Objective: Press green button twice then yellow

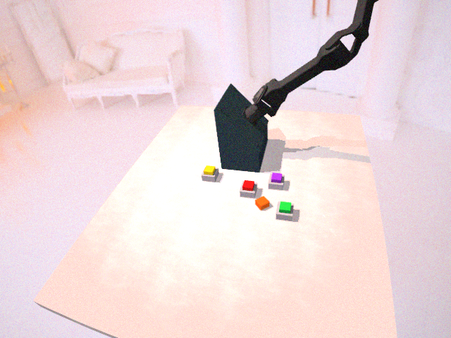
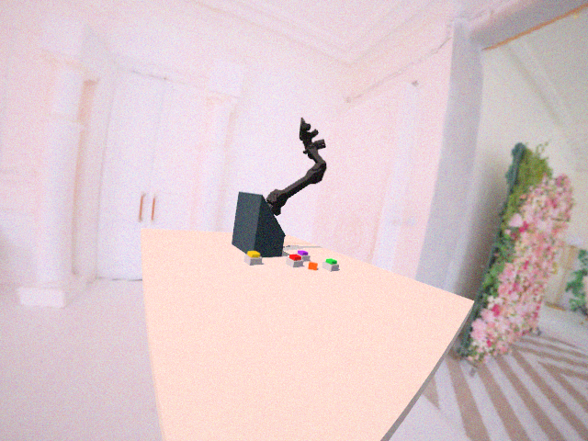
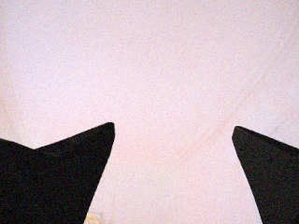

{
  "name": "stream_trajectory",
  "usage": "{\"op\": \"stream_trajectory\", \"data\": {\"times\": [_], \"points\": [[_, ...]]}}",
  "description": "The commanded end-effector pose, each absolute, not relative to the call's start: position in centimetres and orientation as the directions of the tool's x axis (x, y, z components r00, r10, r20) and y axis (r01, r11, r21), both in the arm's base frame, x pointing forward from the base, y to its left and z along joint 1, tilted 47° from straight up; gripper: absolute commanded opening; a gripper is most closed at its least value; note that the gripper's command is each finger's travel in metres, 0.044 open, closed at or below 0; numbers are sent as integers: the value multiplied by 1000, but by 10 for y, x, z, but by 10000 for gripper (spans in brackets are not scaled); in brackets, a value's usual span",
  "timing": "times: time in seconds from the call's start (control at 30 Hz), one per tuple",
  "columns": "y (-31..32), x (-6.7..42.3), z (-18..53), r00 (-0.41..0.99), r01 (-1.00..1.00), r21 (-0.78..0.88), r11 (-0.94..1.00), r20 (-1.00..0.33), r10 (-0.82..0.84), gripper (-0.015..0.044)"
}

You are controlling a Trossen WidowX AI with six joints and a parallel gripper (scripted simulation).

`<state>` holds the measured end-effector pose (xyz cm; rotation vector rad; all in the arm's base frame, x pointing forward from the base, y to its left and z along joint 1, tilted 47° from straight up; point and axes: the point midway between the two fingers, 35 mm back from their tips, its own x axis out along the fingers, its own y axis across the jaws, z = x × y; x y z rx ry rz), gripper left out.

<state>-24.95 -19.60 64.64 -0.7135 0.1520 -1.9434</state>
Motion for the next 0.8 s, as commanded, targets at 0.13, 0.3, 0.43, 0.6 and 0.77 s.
{"op": "stream_trajectory", "data": {"times": [0.13,0.3,0.43,0.6,0.77], "points": [[-242,-224,625,-187,890,-332,-314,364,-913,400],[-311,-192,579,-18,974,-215,-72,246,-969,400],[-352,-154,546,118,987,-130,97,160,-980,400],[-393,-93,503,297,955,-24,296,52,-953,400],[-417,-24,462,468,883,77,464,-52,-882,400]]}}
